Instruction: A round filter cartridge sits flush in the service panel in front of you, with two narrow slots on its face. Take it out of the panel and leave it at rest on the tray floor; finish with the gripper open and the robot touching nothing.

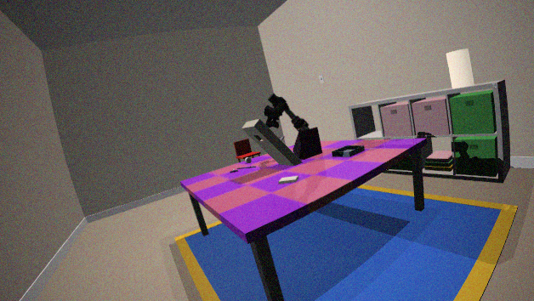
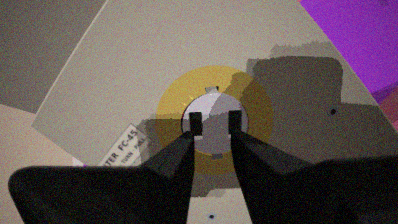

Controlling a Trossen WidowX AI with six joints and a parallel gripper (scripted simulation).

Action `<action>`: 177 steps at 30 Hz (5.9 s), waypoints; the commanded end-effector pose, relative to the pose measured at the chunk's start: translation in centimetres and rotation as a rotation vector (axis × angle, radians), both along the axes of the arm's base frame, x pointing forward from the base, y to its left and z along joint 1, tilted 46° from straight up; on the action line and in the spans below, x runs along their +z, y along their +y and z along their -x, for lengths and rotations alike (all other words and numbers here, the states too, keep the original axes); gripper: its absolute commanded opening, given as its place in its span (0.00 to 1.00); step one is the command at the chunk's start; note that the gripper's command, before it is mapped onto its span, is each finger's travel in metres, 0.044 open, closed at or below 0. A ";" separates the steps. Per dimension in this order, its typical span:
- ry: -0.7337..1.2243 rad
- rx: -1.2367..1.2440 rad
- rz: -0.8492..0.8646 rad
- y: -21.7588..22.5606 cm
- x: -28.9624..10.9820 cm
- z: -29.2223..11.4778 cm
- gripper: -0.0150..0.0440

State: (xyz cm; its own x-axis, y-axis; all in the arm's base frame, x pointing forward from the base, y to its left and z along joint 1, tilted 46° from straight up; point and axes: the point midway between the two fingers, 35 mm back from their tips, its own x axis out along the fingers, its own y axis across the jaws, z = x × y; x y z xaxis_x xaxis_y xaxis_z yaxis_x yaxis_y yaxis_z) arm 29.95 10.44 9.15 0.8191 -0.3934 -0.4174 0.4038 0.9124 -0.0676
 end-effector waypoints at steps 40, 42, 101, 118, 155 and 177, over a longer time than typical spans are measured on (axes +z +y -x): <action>0.008 0.006 0.016 -1.0 -1.3 -1.4 0.42; 0.008 0.006 0.016 -1.0 -1.3 -1.4 0.42; 0.002 0.001 0.015 -1.2 -1.3 -1.7 0.42; 0.007 0.006 0.016 -1.3 -1.5 -1.9 0.42; 0.005 0.004 0.016 -1.5 -1.6 -2.3 0.42; 0.006 0.006 0.016 -1.8 -2.0 -2.9 0.42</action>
State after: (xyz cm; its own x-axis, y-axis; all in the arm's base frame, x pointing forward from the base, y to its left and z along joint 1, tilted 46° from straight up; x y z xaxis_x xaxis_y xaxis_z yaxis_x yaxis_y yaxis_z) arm 32.73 8.78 7.61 0.8232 -0.3972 -0.4057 0.4015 0.9125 -0.0788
